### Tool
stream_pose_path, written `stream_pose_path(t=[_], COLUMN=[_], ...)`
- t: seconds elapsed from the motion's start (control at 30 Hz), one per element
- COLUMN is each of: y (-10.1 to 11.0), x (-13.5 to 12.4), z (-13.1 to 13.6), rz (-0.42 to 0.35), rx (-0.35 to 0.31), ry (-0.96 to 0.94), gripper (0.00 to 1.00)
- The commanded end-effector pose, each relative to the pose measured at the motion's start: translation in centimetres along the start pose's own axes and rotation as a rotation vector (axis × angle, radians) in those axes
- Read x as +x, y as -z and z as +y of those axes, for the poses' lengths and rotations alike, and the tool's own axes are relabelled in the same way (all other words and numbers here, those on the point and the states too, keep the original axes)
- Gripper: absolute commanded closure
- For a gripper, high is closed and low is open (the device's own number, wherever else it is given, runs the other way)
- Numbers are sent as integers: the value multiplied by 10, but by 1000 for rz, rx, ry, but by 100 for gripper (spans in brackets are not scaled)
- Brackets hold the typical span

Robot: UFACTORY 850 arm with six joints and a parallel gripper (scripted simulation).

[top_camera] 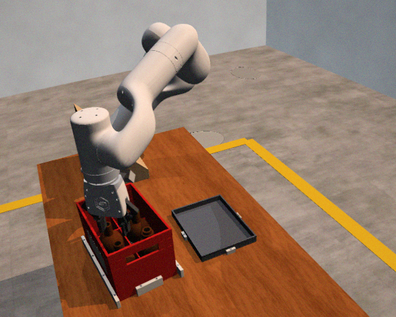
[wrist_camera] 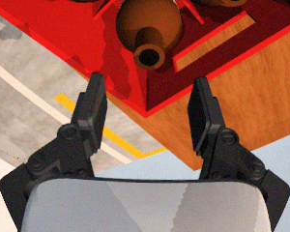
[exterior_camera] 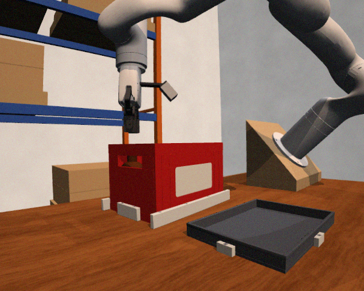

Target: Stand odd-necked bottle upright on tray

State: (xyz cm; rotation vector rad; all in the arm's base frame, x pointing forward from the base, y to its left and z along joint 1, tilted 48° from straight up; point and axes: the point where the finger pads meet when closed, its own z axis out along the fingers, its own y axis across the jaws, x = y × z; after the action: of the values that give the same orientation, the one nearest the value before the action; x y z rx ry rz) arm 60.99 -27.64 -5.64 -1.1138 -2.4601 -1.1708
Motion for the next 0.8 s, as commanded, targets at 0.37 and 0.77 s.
stream_pose_path(t=[0.37,0.77], y=[-15,-21], x=[-1,-1], z=[0,0], rz=[-2,-2], rx=[0,0], ry=[1,1], gripper=[35,35])
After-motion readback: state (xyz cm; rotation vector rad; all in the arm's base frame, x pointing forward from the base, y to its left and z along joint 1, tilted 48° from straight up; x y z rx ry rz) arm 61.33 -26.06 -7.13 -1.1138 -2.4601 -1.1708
